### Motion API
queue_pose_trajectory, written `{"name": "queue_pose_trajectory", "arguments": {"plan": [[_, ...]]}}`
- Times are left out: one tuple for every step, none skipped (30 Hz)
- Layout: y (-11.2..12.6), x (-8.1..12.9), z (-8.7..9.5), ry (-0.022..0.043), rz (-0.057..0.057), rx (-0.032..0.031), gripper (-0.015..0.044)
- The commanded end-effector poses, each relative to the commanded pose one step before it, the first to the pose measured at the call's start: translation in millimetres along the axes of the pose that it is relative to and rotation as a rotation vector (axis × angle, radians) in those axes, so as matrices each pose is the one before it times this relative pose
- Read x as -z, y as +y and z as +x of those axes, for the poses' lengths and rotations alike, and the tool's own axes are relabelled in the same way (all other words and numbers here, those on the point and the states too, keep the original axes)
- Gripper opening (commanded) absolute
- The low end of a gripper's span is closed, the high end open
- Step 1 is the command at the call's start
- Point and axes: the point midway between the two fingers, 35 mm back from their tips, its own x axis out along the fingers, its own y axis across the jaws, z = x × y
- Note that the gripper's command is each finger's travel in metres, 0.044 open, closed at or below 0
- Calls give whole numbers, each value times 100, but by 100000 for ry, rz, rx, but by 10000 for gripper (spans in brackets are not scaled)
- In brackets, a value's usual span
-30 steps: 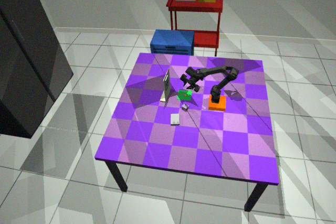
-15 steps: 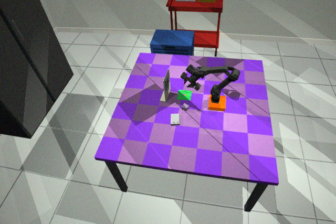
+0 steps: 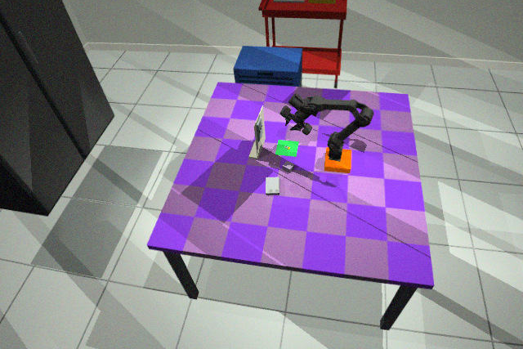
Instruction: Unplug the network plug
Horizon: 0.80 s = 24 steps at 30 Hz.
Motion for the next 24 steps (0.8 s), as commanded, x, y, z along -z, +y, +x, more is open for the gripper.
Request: {"name": "queue_pose_trajectory", "arguments": {"plan": [[498,35,-771,314,-464,283,156],[168,1,-257,9,-13,3,156],[165,1,-259,9,-13,3,156],[162,1,-261,9,-13,4,156],[159,1,-262,9,-13,4,156],[155,1,-264,9,-13,5,156],[152,1,-266,9,-13,5,156],[149,1,-268,9,-13,5,156],[145,2,-269,9,-13,6,156],[142,2,-271,9,-13,6,156],[139,2,-272,9,-13,6,156],[135,2,-274,9,-13,7,156],[132,2,-275,9,-13,7,156],[129,2,-277,9,-13,7,156],[125,2,-278,9,-13,8,156],[122,2,-280,9,-13,8,156],[118,2,-281,9,-13,8,156],[115,3,-282,9,-13,9,156],[91,2,-232,7,-11,7,156],[54,1,-140,4,-7,5,156],[18,0,-47,1,-2,2,156],[0,0,0,0,0,0,182],[0,0,0,0,0,0,209],[0,0,0,0,0,0,235]]}}
